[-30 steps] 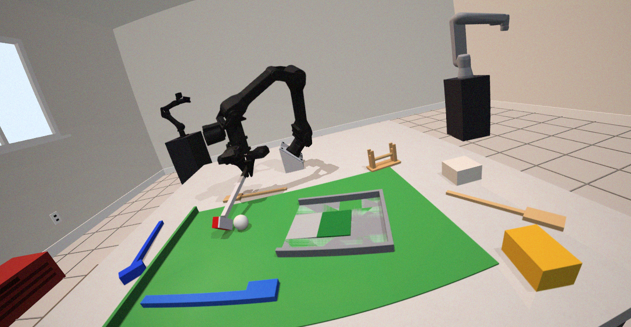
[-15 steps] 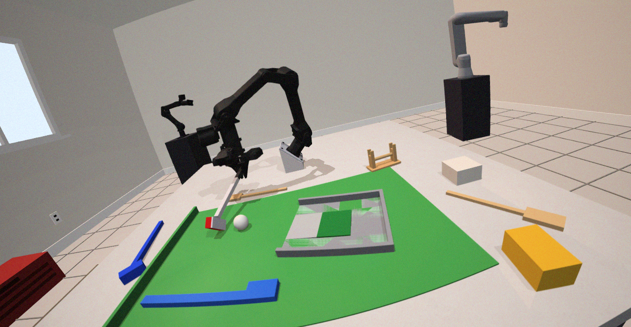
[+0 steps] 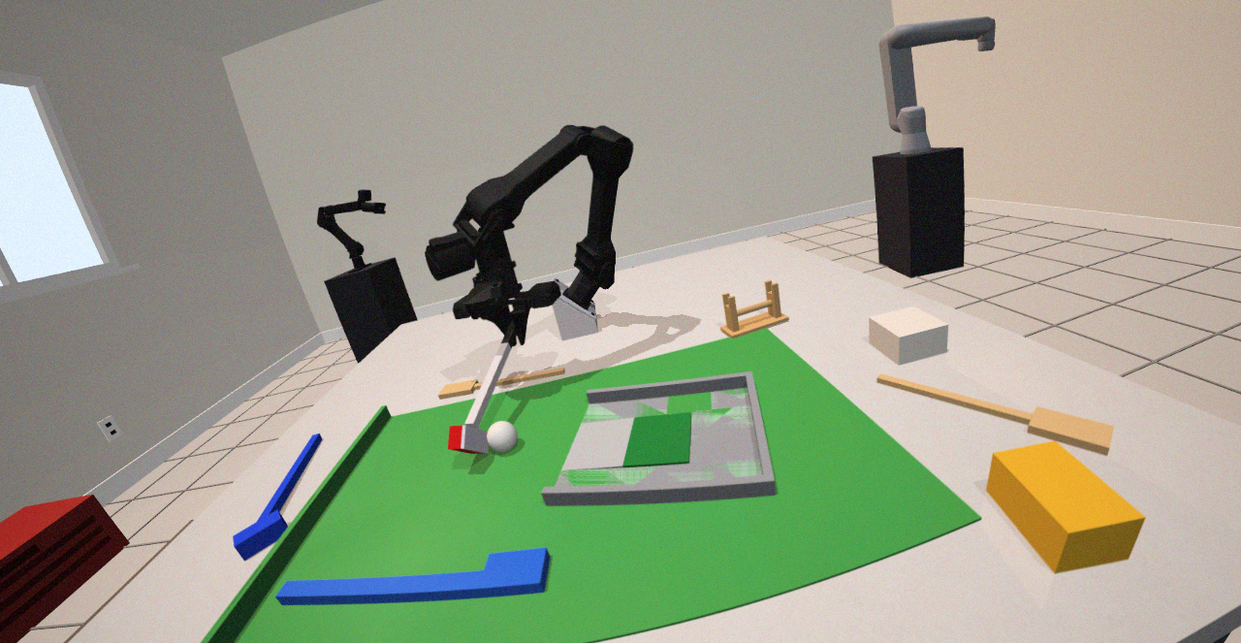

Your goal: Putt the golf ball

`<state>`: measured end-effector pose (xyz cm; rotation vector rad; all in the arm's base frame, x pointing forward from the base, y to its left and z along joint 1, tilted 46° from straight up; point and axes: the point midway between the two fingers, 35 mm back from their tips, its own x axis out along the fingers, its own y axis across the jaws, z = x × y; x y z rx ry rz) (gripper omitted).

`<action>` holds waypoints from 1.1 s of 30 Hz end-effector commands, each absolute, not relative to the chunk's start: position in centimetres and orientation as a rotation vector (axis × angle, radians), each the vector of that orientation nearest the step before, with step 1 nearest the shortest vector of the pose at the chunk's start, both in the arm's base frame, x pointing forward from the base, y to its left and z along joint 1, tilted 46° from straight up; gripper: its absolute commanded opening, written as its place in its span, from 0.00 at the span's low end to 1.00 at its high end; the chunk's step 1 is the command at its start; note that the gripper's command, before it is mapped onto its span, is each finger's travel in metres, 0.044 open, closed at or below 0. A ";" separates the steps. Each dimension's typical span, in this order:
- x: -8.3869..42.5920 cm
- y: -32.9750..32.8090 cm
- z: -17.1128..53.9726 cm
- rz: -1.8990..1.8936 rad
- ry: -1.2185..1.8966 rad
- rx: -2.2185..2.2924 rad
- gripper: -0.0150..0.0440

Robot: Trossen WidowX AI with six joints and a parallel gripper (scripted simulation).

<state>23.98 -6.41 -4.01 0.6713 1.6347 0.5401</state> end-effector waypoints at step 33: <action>24.2 -6.5 2.7 0.549 1.643 0.695 0.25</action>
